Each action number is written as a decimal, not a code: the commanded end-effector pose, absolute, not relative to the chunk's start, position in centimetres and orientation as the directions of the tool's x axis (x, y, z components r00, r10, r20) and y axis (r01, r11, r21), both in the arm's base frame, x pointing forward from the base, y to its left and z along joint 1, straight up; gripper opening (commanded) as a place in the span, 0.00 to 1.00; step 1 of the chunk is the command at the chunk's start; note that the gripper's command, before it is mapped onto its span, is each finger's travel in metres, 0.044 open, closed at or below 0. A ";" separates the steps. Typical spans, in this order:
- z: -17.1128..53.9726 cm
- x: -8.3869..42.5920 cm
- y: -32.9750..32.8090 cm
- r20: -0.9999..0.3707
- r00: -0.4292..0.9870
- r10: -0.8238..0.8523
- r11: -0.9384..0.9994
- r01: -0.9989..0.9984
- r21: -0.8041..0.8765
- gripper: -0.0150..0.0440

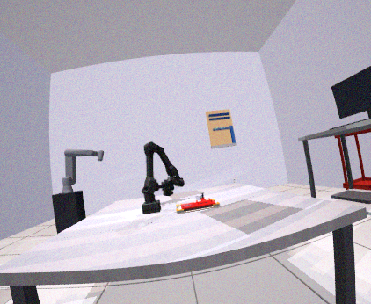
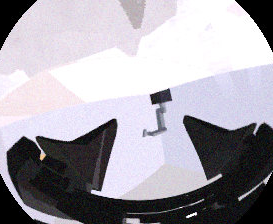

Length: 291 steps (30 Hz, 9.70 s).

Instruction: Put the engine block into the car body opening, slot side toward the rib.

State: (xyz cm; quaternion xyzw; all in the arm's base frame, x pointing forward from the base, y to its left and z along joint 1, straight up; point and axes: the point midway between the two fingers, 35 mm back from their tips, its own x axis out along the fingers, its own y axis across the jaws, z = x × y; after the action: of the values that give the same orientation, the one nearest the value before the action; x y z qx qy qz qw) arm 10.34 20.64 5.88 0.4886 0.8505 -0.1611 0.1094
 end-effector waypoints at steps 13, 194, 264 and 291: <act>5.4 9.7 21.0 -0.437 -0.542 0.718 0.649 0.749 0.136 1.00; 3.3 36.2 6.1 -0.994 0.049 -0.100 -0.972 0.207 0.108 1.00; 1.8 36.9 6.2 -0.993 0.090 -0.080 -0.815 -0.580 0.013 0.25; 3.6 37.0 6.0 -0.995 0.079 -0.066 -0.019 -0.997 -0.078 0.25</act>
State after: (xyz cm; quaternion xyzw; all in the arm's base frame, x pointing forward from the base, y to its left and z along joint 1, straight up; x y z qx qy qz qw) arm 36.73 5.91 3.07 -0.5668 0.4687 0.4936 0.4642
